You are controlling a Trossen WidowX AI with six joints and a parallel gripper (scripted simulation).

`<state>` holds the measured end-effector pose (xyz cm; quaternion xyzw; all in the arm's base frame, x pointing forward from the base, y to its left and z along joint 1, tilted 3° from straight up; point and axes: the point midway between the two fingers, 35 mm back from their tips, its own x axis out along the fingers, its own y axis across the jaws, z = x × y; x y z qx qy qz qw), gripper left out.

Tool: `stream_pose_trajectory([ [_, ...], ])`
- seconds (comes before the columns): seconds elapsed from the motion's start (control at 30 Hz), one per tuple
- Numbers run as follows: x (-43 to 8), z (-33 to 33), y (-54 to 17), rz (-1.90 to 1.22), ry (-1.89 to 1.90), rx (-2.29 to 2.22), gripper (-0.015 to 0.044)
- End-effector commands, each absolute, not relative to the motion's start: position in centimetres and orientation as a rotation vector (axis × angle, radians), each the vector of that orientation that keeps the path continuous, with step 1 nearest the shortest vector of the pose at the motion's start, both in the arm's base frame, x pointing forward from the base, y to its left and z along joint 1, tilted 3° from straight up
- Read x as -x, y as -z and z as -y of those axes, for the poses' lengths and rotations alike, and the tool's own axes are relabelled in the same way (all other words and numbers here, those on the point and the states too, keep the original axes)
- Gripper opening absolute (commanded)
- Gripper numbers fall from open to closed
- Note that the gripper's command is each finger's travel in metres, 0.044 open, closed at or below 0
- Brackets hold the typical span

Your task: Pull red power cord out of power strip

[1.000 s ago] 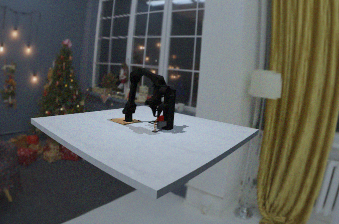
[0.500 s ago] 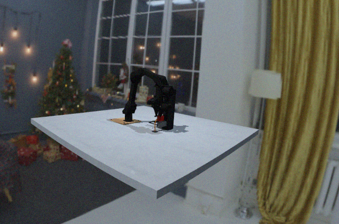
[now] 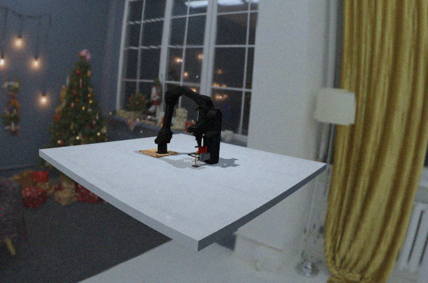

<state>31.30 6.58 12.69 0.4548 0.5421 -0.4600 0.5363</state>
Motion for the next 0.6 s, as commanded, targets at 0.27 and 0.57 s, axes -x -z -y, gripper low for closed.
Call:
stream_pose_trajectory([
  [0.27, -31.25, -6.59, -11.96, -1.292, 1.097, -1.082, 0.0081],
  [0.57, -31.25, -6.59, -11.96, -1.292, 1.097, -1.082, 0.0002],
])
